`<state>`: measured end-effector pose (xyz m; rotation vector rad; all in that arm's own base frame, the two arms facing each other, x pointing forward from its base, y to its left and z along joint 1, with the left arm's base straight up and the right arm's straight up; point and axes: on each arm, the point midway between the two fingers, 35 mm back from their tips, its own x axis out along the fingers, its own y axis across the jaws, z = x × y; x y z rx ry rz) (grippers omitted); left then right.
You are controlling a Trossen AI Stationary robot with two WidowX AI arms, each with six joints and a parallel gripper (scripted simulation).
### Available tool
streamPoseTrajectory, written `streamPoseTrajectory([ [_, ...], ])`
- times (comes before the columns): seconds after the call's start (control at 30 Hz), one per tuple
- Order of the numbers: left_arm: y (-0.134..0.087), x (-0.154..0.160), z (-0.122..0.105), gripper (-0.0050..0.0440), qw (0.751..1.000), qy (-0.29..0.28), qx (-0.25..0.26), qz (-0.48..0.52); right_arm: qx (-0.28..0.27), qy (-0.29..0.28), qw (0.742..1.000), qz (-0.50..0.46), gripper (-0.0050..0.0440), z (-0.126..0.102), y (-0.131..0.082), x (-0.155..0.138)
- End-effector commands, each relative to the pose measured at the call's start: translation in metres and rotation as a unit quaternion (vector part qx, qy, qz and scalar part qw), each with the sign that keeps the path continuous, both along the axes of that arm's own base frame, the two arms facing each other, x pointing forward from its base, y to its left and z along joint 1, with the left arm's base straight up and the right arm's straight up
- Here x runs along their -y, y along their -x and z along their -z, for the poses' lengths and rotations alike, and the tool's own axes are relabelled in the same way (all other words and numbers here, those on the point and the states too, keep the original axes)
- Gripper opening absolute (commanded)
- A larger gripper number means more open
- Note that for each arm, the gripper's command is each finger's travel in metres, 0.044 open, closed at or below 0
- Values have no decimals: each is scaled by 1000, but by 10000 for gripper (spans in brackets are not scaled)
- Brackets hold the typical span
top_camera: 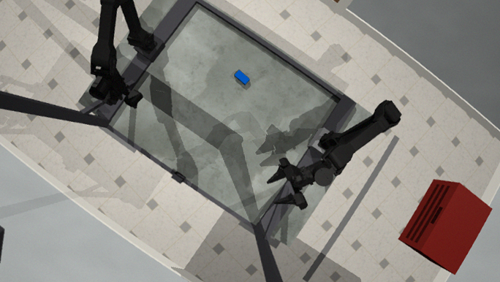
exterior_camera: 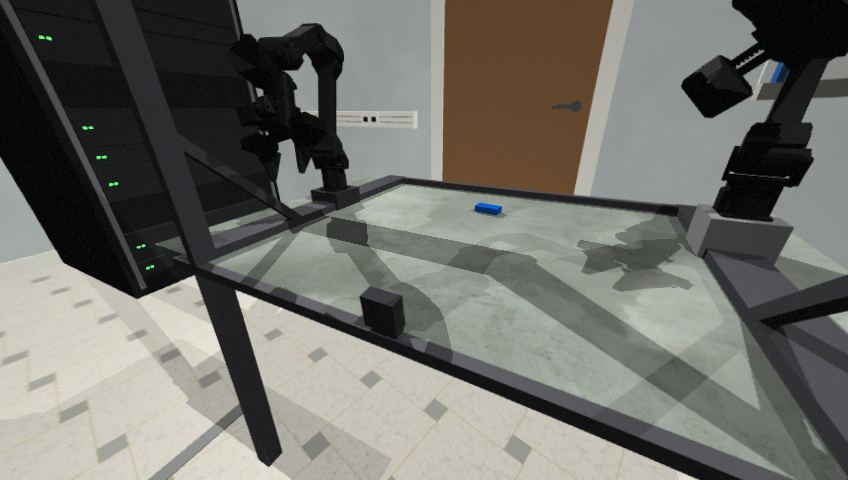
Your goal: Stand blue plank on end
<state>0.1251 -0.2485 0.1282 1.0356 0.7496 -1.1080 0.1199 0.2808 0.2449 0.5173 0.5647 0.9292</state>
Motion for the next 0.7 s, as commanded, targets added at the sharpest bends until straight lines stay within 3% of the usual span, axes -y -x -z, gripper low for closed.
streamPoseTrajectory([
  [0.0, -2, 3, -9, 400, 1000, 14, 7, -2, 6, -13, 1000, 2, 400, -11, 0, 1],
  [0.67, -6, 0, -13, 400, 1000, 23, 8, -16, 8, -11, 1000, 1, 400, -11, -2, 4],
])
